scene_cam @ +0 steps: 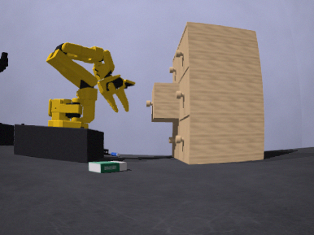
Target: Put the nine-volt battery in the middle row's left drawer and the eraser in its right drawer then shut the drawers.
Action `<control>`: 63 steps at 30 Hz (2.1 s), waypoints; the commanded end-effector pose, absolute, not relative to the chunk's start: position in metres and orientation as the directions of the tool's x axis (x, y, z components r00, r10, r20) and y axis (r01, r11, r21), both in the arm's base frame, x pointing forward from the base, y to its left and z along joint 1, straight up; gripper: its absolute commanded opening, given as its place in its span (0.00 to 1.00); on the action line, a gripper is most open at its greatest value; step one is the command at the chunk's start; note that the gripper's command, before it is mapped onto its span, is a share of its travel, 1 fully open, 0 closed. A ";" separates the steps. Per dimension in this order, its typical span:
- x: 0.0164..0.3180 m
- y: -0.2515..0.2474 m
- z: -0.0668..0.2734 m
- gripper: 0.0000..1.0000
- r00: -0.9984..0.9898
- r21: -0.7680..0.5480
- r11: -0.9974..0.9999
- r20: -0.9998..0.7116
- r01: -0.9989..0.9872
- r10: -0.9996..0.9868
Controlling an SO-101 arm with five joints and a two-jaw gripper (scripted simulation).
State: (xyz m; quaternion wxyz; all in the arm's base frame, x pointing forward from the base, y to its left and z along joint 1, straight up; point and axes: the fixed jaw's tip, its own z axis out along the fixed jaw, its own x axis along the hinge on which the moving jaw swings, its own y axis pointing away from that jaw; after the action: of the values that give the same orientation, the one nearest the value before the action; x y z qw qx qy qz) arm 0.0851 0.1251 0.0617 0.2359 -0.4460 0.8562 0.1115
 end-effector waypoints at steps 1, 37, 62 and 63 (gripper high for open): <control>0.086 0.123 0.062 0.21 -0.494 -0.022 0.579 -0.495 -0.815 -0.714; 0.069 0.099 0.202 0.29 -0.287 -0.028 0.606 -0.863 -0.795 -0.417; 0.002 0.121 0.202 0.30 -0.007 -0.028 0.061 -0.863 -0.998 -0.506; -0.002 0.121 0.202 0.30 0.007 -0.028 0.034 -0.863 -0.999 -0.506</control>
State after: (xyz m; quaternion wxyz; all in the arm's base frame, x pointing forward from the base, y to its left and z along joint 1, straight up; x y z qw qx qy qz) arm 0.0103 0.1203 0.2025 0.3857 -0.5770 0.6453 0.3192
